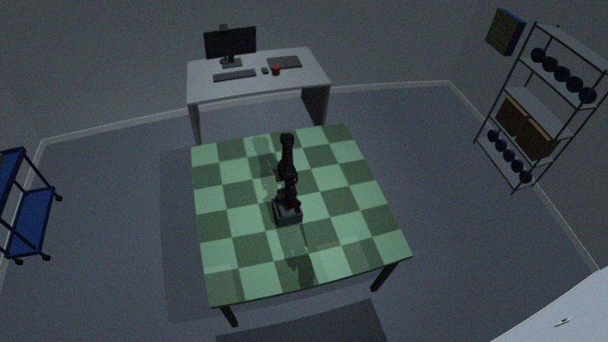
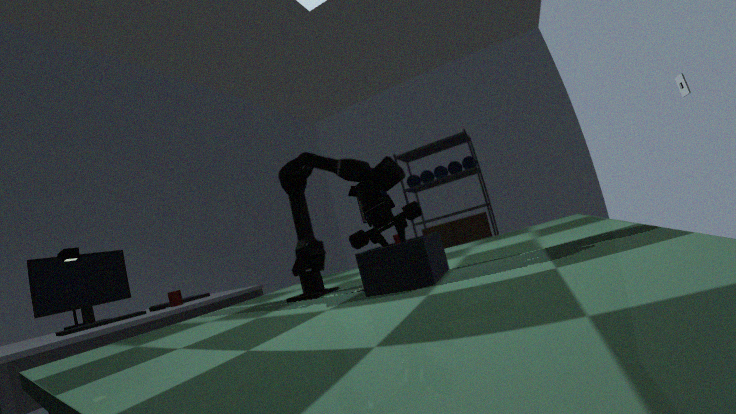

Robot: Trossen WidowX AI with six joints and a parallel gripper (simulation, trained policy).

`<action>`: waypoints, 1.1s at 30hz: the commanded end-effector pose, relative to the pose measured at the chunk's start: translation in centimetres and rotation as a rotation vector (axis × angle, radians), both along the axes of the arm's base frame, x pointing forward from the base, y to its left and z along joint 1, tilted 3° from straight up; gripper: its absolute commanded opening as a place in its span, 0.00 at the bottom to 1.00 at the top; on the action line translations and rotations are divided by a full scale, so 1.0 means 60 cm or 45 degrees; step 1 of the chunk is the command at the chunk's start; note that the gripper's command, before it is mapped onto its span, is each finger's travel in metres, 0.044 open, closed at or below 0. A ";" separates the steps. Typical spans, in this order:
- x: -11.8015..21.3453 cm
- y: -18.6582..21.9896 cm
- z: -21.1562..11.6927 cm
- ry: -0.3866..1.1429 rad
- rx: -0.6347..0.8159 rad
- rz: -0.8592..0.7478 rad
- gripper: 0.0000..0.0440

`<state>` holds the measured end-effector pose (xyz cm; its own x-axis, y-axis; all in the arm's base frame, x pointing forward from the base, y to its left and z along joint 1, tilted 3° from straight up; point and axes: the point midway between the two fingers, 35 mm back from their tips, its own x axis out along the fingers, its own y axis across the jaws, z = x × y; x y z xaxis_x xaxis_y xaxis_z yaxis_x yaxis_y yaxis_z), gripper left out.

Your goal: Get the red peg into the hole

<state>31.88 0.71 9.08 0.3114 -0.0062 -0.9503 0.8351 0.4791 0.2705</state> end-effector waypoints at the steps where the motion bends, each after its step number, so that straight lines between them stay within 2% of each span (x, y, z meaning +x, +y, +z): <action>1: 0.003 -0.005 -0.004 0.034 -0.025 0.019 0.35; 16: 0.058 -0.025 0.025 0.061 -0.057 0.086 0.30; 33: 0.091 -0.071 0.025 0.154 -0.069 0.106 0.28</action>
